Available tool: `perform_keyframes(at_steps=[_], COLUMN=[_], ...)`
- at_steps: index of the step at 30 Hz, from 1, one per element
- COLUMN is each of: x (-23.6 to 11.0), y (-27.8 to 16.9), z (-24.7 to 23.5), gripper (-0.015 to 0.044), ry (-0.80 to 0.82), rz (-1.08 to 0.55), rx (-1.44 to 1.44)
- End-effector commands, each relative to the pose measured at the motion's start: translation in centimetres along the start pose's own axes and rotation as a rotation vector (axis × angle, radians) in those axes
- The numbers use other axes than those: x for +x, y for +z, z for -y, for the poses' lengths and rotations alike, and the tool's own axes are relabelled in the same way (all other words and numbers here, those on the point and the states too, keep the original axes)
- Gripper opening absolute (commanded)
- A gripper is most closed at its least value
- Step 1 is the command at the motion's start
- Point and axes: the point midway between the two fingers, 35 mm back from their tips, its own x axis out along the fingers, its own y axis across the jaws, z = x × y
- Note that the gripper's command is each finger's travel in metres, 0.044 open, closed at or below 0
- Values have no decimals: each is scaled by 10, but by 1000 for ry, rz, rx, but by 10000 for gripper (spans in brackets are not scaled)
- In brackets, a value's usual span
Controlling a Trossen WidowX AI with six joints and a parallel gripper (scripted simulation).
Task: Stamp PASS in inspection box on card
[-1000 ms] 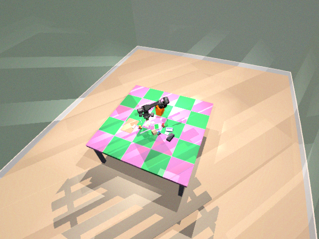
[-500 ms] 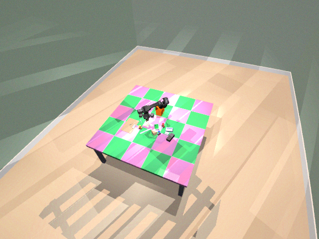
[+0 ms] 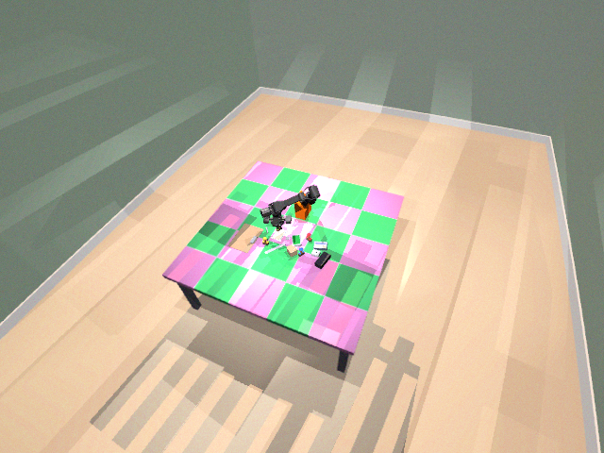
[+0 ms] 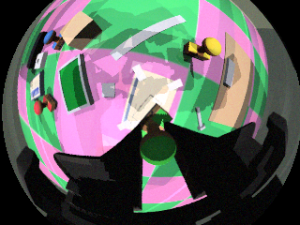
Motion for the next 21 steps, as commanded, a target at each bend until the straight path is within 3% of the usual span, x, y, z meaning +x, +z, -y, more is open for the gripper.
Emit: perform_keyframes(at_steps=[1,21], x=[3,16], y=[-1,-1], z=[0,-1], gripper=[0,0], ry=[2,3], rz=[4,6], rx=[6,6])
